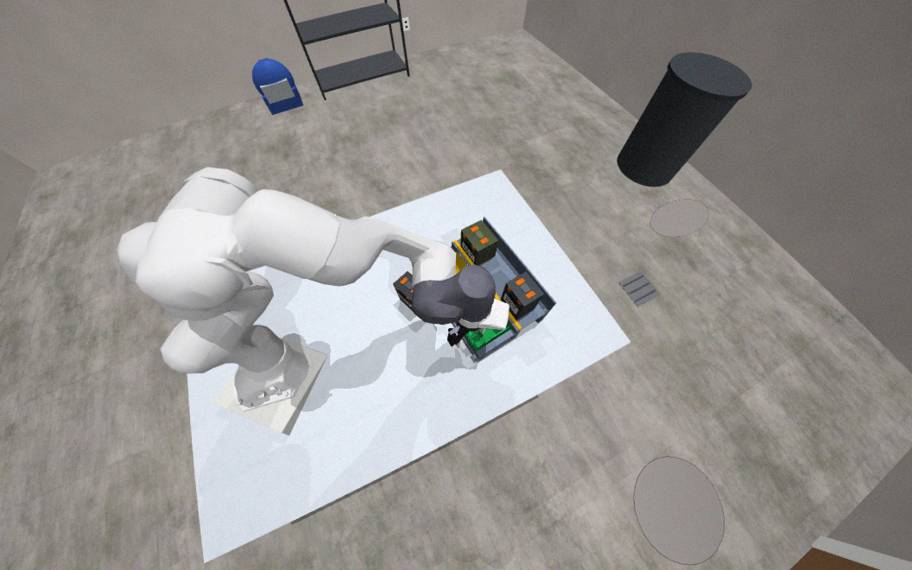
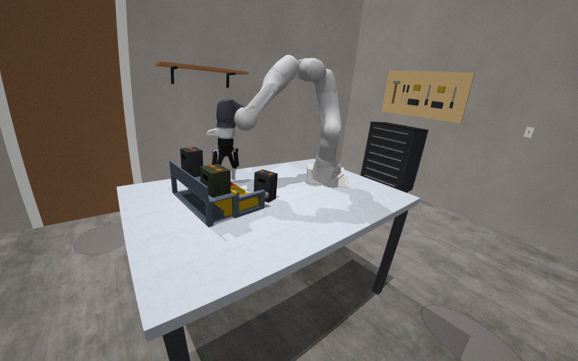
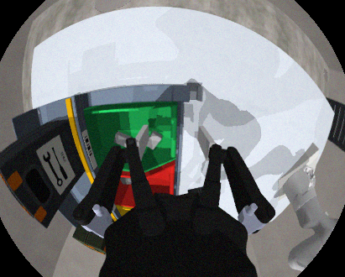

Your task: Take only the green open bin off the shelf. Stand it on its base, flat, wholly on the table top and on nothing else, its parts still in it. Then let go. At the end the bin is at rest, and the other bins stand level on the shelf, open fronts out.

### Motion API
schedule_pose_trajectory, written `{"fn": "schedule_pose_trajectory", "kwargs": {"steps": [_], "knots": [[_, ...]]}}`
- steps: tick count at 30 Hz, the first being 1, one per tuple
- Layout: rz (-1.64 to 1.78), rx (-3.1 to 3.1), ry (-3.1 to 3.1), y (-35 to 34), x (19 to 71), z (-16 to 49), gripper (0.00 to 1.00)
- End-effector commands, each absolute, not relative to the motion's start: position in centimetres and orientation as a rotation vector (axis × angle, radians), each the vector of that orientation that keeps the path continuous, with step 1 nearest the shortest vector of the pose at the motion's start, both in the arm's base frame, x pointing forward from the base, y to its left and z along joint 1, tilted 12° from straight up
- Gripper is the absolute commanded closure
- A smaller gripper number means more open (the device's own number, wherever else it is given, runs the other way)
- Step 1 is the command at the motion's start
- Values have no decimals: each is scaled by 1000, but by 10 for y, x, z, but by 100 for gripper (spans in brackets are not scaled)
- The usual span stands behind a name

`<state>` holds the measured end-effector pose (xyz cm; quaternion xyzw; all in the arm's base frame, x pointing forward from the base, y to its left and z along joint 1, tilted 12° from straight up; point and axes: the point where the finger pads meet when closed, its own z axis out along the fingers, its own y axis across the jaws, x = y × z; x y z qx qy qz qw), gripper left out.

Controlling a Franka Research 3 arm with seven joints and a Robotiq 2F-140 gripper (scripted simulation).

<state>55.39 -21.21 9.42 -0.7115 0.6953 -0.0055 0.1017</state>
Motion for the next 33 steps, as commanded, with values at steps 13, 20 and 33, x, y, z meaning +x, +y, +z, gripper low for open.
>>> {"fn": "schedule_pose_trajectory", "kwargs": {"steps": [13, 20, 33], "knots": [[-17, -2101, 2053, -212, 554, 94, 100], [-17, -2101, 2053, -212, 554, 94, 100], [-17, -2101, 2053, -212, 554, 95, 100]]}}
